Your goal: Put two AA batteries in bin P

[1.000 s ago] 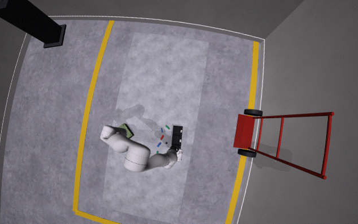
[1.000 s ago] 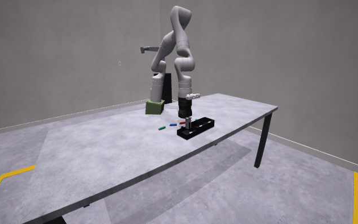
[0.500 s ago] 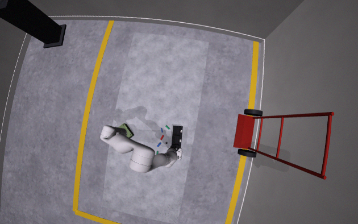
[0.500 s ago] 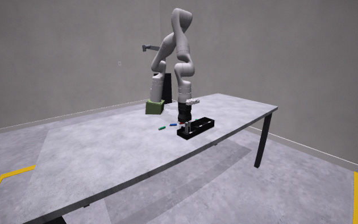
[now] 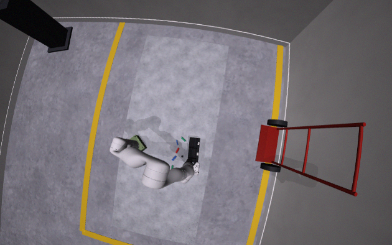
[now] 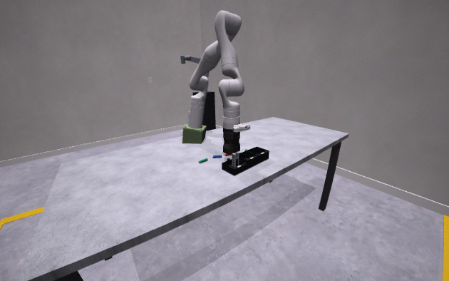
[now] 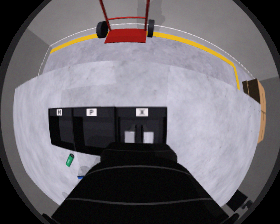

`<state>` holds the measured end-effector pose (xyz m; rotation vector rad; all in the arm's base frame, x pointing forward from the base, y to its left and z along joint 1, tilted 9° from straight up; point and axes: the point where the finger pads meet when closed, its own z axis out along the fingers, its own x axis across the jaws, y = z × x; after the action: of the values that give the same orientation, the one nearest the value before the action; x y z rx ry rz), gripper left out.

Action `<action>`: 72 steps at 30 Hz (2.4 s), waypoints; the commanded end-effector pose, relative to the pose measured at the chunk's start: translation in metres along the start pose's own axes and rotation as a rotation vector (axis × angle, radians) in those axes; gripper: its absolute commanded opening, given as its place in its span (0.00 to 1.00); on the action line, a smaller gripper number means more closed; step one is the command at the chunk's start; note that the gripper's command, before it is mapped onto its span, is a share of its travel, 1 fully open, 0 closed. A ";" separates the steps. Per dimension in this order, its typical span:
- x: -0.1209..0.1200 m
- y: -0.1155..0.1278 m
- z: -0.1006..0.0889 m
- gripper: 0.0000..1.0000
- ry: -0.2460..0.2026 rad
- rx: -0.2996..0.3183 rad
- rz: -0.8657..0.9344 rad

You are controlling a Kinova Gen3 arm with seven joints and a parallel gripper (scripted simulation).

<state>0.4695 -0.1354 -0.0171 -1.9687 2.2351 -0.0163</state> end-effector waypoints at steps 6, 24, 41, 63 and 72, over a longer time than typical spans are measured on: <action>0.000 -0.001 -0.001 0.31 0.000 0.002 0.000; 0.000 -0.001 -0.001 0.31 0.000 0.002 0.000; 0.000 -0.001 -0.017 0.31 0.000 0.002 0.000; 0.000 -0.001 -0.060 0.31 0.000 0.002 0.000; -0.020 0.000 -0.060 0.31 0.000 0.002 0.000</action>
<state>0.4617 -0.1350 0.0414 -1.9507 2.2524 -0.0169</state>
